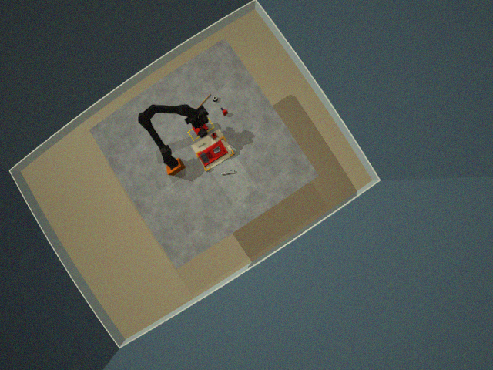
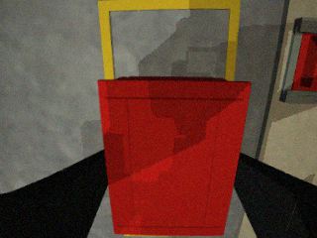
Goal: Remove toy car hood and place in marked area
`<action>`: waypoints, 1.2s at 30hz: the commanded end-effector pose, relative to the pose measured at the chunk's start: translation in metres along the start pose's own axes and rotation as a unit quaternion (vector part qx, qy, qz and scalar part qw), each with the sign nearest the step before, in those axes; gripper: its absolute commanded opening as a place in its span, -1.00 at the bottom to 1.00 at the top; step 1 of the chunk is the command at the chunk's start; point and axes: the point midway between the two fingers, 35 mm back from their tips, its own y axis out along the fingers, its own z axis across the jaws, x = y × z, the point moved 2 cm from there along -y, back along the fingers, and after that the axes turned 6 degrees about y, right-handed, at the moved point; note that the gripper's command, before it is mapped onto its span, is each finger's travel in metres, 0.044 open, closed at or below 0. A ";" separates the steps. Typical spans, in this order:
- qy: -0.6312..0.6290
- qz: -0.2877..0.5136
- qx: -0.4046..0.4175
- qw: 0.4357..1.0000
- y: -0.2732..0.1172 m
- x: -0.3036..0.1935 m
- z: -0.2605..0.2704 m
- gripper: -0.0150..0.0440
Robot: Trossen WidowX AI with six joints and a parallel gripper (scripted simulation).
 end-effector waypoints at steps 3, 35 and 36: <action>0.004 0.002 0.001 1.000 0.004 -0.002 -0.001 -0.49; 0.000 0.000 0.000 1.000 0.011 0.000 0.000 0.67; 0.000 0.000 0.000 1.000 0.011 0.000 0.000 0.75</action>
